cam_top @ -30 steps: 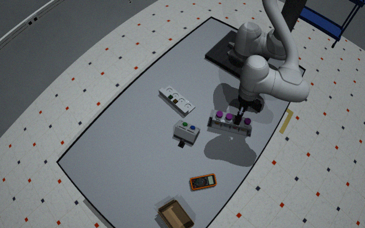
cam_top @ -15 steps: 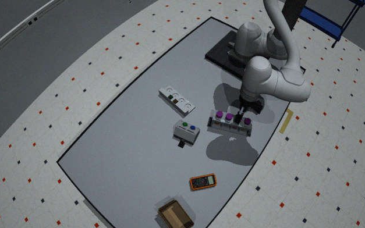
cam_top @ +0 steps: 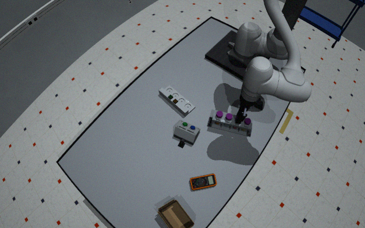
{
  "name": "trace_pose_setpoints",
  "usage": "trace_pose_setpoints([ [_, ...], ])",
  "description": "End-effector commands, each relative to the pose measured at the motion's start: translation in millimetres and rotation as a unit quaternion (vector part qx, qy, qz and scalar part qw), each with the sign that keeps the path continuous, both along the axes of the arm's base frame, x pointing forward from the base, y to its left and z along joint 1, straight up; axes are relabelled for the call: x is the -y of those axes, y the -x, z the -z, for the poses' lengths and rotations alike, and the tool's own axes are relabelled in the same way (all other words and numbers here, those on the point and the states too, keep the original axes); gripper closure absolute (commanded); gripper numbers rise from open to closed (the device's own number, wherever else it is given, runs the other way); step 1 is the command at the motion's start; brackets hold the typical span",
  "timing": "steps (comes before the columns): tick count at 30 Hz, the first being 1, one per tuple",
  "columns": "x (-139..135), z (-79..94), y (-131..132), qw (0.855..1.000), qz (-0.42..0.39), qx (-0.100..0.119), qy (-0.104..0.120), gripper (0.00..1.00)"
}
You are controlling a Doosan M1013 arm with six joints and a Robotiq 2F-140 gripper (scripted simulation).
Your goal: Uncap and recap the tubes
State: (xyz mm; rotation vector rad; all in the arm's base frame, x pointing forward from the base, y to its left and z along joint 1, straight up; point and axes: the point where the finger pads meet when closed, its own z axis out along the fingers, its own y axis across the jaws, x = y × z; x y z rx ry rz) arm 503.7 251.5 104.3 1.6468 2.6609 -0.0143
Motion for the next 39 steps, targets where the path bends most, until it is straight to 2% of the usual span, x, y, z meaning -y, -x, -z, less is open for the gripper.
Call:
trace_pose_setpoints([
  [1,-0.2,-0.6,-0.4,0.994,-0.109,-0.003,-0.006,0.7],
  [7,-0.2,-0.4,-0.4,0.994,-0.109,-0.003,-0.006,0.7],
  [8,-0.2,-0.6,-0.4,0.994,-0.109,-0.003,-0.006,0.59],
  [20,-0.2,-0.6,-0.4,0.994,-0.109,-0.003,-0.006,0.59],
  [23,-0.2,-2.1,-0.4,1.0,0.016,-0.002,-0.006,0.59],
  [24,-0.3,-2.6,-0.4,1.0,0.022,-0.002,-0.006,0.59],
  [39,-0.5,-7.7,-0.5,1.0,0.022,-0.002,-0.006,0.59],
])
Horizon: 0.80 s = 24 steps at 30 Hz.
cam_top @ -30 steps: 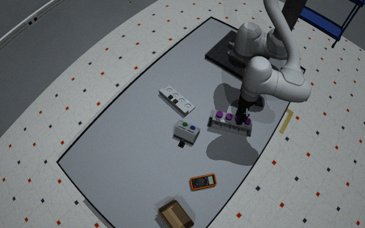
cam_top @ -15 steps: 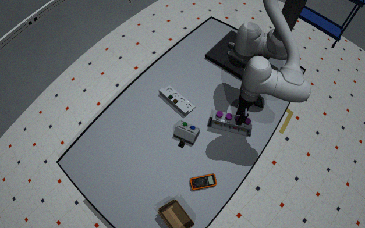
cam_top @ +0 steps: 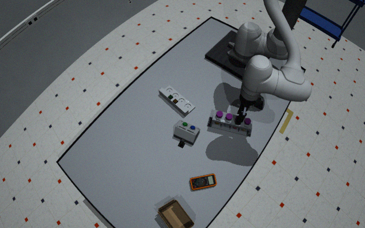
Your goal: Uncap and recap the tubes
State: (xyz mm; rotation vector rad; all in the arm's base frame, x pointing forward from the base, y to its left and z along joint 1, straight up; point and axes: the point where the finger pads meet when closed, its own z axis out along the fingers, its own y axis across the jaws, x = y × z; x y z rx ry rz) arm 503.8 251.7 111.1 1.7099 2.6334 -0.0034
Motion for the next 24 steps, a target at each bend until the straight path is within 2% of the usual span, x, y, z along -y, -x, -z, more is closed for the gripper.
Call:
trace_pose_setpoints([
  [1,-0.3,-1.0,-0.4,1.0,0.0,0.0,0.0,0.59],
  [2,-0.3,-1.0,-0.4,1.0,0.0,0.0,0.0,0.59],
  [3,-0.3,-1.0,-0.4,1.0,0.0,0.0,0.0,0.7],
  [17,-0.3,-1.0,-0.4,1.0,0.0,0.0,0.0,0.7],
  [24,-0.4,-16.0,-0.3,1.0,0.0,0.0,0.0,0.7],
])
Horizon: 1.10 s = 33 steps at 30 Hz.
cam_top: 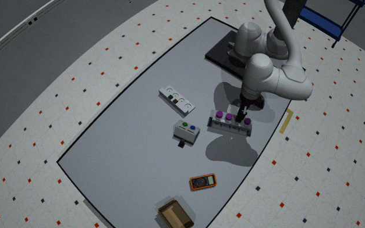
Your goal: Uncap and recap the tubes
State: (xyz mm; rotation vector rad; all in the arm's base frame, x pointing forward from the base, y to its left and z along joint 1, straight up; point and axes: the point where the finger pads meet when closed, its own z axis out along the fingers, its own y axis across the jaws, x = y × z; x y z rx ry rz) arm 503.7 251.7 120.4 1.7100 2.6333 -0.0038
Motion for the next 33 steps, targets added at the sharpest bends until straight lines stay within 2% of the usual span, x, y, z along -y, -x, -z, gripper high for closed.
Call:
trace_pose_setpoints([
  [1,-0.4,-9.7,-0.5,1.0,0.0,0.001,-0.001,0.7],
  [7,-0.4,-27.3,-0.4,1.0,0.0,0.001,-0.001,0.7],
  [9,-0.4,-27.2,-0.4,1.0,0.0,0.001,-0.001,0.7],
  [13,31.8,-27.3,-6.4,0.988,-0.153,0.0,0.0,0.7],
  [15,31.8,-27.3,-6.4,0.988,-0.153,0.0,0.0,0.7],
  [17,48.2,-27.4,-9.4,0.972,-0.234,0.0,0.0,0.7],
  [23,74.4,-27.4,-14.3,0.932,-0.361,0.0,0.001,0.7],
  [30,109.7,-27.5,-20.8,0.863,-0.505,-0.001,0.001,0.7],
  [33,117.9,-27.6,-22.3,0.861,-0.509,-0.001,0.0,0.7],
])
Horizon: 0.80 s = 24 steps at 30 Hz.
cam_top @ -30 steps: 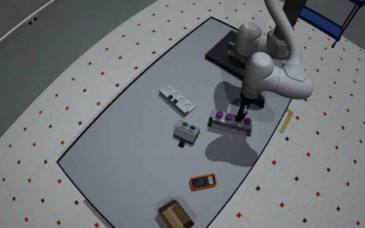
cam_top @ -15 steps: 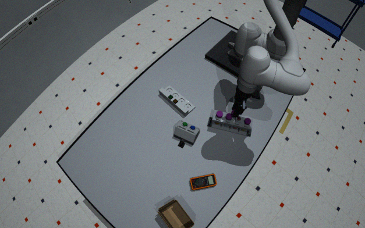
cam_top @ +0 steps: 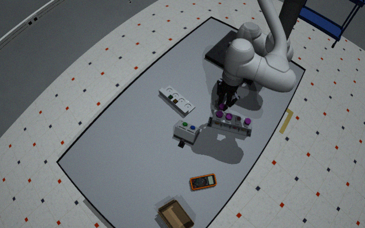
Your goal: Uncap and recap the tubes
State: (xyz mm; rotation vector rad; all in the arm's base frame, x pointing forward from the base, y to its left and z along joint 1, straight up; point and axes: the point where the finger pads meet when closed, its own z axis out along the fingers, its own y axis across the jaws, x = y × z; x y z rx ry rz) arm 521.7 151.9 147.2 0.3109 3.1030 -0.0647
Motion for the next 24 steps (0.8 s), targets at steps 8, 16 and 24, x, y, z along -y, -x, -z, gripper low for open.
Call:
trace_pose_setpoints([
  [8,78.6,-0.9,-15.5,0.998,-0.058,-0.01,-0.02,0.7],
  [16,123.2,-1.1,-23.7,0.998,-0.058,-0.01,-0.02,0.7],
  [24,186.9,-1.3,-35.5,0.998,-0.058,-0.01,-0.02,0.7],
])
